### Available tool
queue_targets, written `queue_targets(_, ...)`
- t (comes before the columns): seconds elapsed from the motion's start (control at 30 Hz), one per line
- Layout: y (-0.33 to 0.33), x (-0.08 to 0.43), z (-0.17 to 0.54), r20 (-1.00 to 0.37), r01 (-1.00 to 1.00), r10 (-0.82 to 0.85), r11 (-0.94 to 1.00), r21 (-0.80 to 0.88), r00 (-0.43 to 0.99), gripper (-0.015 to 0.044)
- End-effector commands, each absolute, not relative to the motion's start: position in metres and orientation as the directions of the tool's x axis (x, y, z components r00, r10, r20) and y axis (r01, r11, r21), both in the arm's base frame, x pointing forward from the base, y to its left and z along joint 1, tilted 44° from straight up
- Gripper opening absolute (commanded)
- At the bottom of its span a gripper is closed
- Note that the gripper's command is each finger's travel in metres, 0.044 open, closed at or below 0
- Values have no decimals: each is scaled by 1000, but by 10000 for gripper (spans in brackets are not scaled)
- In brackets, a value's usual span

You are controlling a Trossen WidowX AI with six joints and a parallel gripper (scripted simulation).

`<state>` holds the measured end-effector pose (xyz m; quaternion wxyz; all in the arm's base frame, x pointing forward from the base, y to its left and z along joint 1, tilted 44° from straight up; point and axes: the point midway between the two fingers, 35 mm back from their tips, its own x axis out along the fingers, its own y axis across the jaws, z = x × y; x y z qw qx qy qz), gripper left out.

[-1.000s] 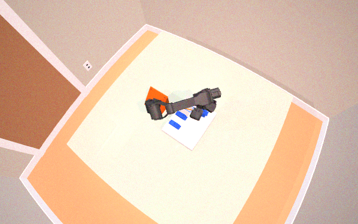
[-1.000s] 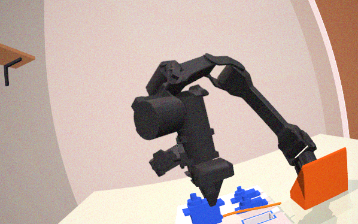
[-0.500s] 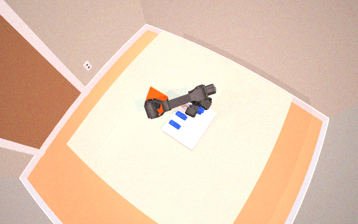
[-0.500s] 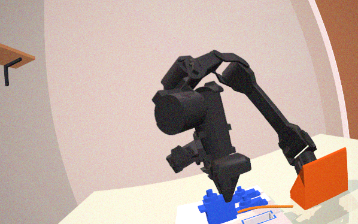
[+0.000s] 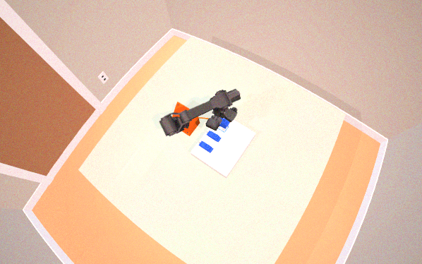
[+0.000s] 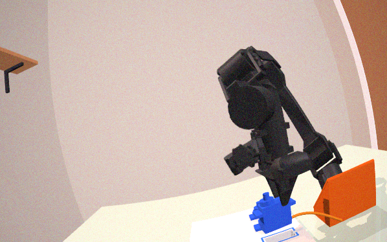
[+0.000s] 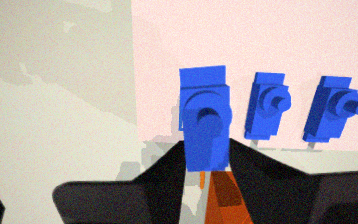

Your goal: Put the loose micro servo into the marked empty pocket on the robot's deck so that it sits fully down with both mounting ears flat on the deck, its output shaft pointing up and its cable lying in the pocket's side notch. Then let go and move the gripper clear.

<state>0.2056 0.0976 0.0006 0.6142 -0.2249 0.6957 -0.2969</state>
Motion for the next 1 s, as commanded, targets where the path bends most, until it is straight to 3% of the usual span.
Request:
queue_targets(0.0,99,201,1,-727,124,-673,716,-687,-139,0)
queue_targets(0.97,86,198,-13,-726,170,-673,706,-687,-139,0)
